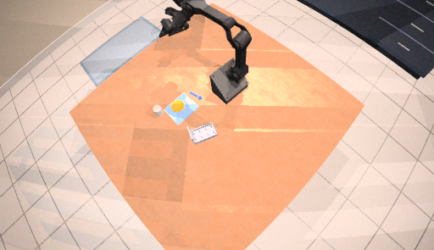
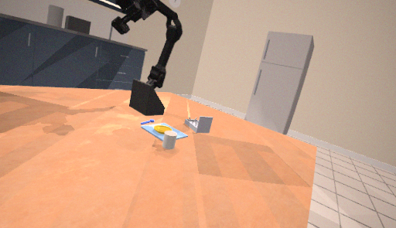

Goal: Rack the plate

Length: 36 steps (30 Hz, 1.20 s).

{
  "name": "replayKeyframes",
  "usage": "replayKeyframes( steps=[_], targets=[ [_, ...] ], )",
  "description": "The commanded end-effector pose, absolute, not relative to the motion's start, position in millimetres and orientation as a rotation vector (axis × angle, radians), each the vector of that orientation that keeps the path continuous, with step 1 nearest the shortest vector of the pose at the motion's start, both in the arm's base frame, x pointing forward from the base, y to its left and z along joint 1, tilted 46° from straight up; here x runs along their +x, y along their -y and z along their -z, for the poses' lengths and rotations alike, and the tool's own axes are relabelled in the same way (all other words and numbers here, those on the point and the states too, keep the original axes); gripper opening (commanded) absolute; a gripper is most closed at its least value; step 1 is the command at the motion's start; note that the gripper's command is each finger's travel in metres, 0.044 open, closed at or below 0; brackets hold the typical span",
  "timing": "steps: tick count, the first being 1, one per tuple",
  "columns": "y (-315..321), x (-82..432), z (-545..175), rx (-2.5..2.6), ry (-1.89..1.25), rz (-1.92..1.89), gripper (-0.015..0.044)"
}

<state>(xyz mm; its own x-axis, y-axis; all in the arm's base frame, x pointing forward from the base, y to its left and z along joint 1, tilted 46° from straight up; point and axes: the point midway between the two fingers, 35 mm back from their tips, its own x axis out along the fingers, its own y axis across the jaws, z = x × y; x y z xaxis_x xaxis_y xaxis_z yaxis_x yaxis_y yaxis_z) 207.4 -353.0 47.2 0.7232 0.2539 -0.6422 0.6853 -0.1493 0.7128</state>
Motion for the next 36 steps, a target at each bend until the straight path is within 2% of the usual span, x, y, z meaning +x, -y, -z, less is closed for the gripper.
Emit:
replayKeyframes(
  steps=[1, 19, 36],
  targets=[
    [335.6, 223.8, -39.0, 1.649, -0.848, 0.386, 0.04],
    [255.9, 285.8, -23.7, 1.247, -1.167, 0.041, 0.04],
    [174.2, 320.5, -13.9, 0.822, -1.399, -0.373, 0.04]
  ],
)
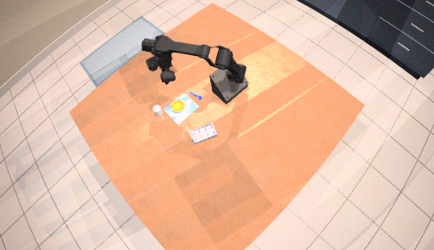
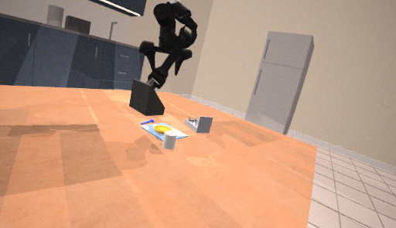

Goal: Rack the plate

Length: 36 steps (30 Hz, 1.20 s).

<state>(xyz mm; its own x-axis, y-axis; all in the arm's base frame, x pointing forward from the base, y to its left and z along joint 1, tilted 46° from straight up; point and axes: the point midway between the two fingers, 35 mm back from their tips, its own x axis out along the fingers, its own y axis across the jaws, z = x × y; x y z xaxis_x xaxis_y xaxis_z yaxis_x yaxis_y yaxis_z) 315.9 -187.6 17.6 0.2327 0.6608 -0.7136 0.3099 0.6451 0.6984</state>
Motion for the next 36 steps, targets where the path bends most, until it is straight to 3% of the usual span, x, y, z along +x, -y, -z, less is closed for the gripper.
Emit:
replayKeyframes(
  steps=[1, 17, 26, 36],
  targets=[
    [169.3, 321.8, -13.5, 0.797, -1.409, -0.399, 0.04],
    [116.7, 331.0, -8.3, 0.532, -1.496, -0.689, 0.04],
    [40.9, 315.8, 70.9, 0.535, -1.494, -0.693, 0.04],
    [37.2, 325.0, 79.1, 0.535, -1.493, -0.693, 0.04]
  ],
)
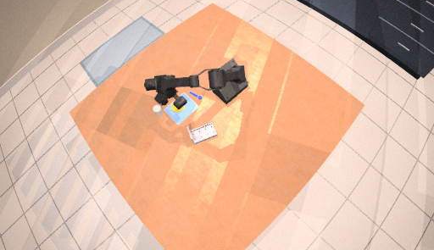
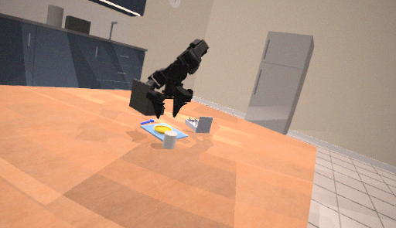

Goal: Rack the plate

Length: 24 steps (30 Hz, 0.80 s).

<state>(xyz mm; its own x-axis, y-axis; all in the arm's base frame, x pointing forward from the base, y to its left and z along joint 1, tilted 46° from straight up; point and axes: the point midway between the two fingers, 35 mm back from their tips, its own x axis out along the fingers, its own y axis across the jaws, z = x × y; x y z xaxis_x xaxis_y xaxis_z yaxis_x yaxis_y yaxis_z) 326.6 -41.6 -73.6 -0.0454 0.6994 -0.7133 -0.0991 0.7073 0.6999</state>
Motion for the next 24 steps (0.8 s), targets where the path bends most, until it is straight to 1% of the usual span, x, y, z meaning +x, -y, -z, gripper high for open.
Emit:
replayKeyframes(
  steps=[1, 24],
  targets=[
    [36.0, 324.9, 80.3, 0.535, -1.493, -0.693, 0.04],
    [9.4, 321.3, 106.7, 0.536, -1.492, -0.694, 0.04]
  ],
)
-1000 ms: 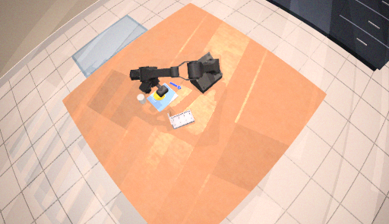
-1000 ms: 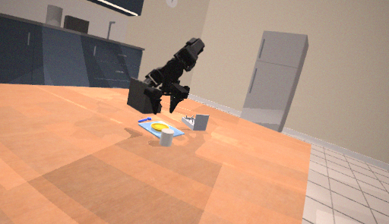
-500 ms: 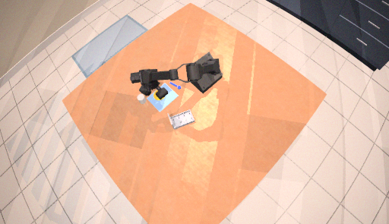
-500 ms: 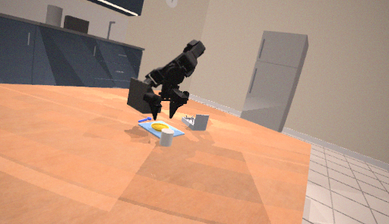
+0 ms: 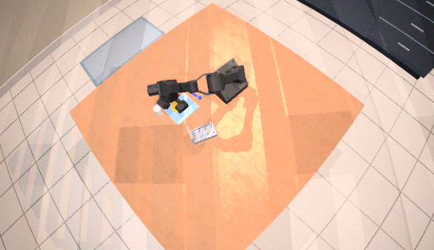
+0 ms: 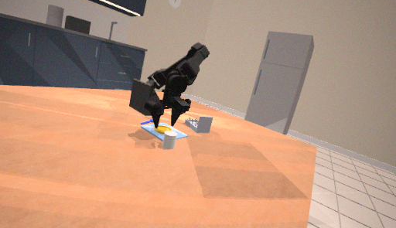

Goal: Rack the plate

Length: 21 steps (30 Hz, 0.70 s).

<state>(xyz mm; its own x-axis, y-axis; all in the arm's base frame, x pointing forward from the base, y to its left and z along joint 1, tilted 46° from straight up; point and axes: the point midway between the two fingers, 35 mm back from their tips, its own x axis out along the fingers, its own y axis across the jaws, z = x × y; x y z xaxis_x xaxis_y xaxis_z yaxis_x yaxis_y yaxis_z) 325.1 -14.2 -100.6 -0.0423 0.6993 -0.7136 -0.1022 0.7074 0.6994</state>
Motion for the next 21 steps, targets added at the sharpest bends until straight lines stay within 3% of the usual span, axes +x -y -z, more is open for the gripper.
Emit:
replayKeyframes(
  steps=[1, 21],
  targets=[
    [8.3, 321.0, 107.8, 0.536, -1.492, -0.694, 0.04],
    [-0.2, 318.3, 115.9, 0.537, -1.492, -0.695, 0.038]
  ],
)
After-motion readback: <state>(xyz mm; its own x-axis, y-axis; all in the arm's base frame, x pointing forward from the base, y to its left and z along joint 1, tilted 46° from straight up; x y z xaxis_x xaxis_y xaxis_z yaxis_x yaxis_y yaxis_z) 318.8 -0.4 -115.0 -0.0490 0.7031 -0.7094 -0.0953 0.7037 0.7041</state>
